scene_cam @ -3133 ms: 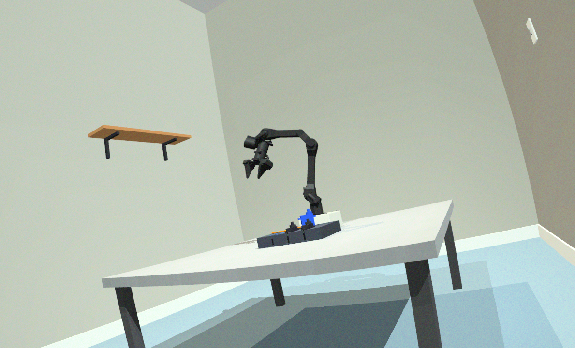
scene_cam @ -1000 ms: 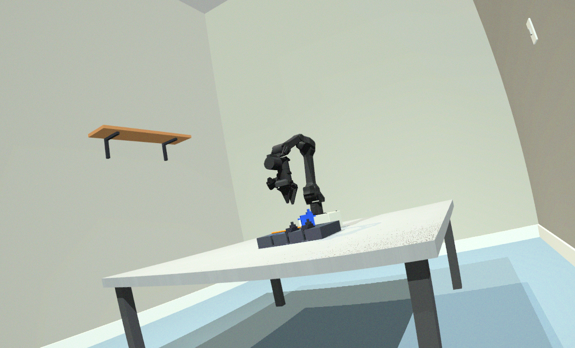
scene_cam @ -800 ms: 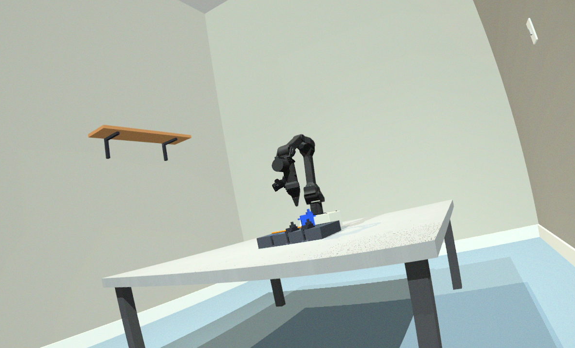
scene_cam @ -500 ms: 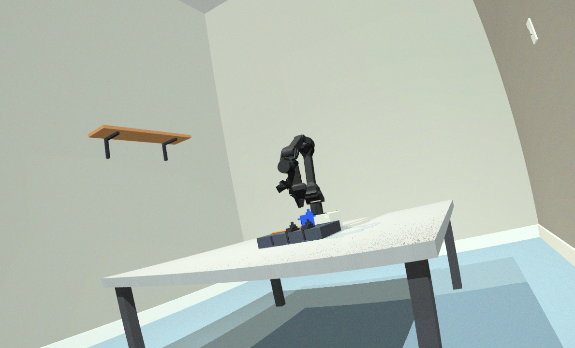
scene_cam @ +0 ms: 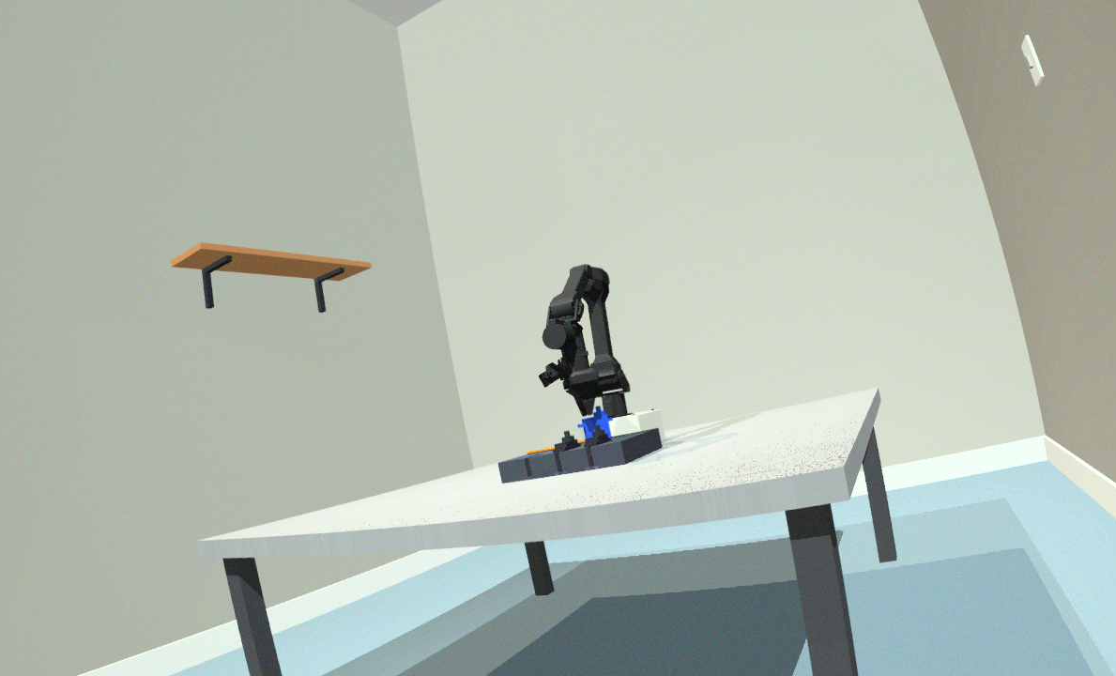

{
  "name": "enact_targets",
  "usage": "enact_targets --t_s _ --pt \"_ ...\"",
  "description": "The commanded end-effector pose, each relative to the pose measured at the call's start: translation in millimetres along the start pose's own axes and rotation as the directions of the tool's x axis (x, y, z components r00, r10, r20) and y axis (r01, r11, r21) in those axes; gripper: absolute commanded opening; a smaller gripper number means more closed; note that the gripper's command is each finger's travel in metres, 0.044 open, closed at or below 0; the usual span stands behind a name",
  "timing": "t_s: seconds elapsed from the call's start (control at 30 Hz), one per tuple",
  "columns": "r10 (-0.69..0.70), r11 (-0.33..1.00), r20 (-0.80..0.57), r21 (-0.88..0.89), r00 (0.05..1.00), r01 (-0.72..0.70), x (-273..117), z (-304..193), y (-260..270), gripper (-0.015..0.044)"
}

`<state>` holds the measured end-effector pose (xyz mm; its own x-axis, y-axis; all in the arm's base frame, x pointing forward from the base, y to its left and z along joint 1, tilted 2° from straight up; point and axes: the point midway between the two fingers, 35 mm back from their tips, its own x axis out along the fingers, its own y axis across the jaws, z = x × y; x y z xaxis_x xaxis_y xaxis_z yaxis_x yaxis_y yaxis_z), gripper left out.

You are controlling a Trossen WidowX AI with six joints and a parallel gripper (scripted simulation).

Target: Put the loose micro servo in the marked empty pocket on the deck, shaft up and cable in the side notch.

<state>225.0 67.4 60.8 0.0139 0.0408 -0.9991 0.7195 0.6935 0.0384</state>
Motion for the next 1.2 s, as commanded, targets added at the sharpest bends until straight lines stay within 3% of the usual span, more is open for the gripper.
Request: enact_targets --t_s 0.0,0.23,0.63,0.8,0.93,1.17 --pt "-0.009 1.000 0.000 0.000 1.000 0.009 7.3 -0.3 -1.9 0.0440" --pt "-0.009 1.000 0.000 0.000 1.000 0.009 16.1 -0.4 -2.2 0.0440" --pt "-0.009 1.000 0.000 0.000 1.000 0.009 16.1 -0.4 -2.2 0.0125" --pt "-0.009 1.000 0.000 0.000 1.000 0.009 16.1 -0.4 -2.2 0.0092" --pt "-0.009 1.000 0.000 0.000 1.000 0.009 7.1 -0.2 -1.7 0.0000" --pt "-0.010 1.000 0.000 0.000 1.000 0.010 -13.9 -5.9 -12.6 0.0000"
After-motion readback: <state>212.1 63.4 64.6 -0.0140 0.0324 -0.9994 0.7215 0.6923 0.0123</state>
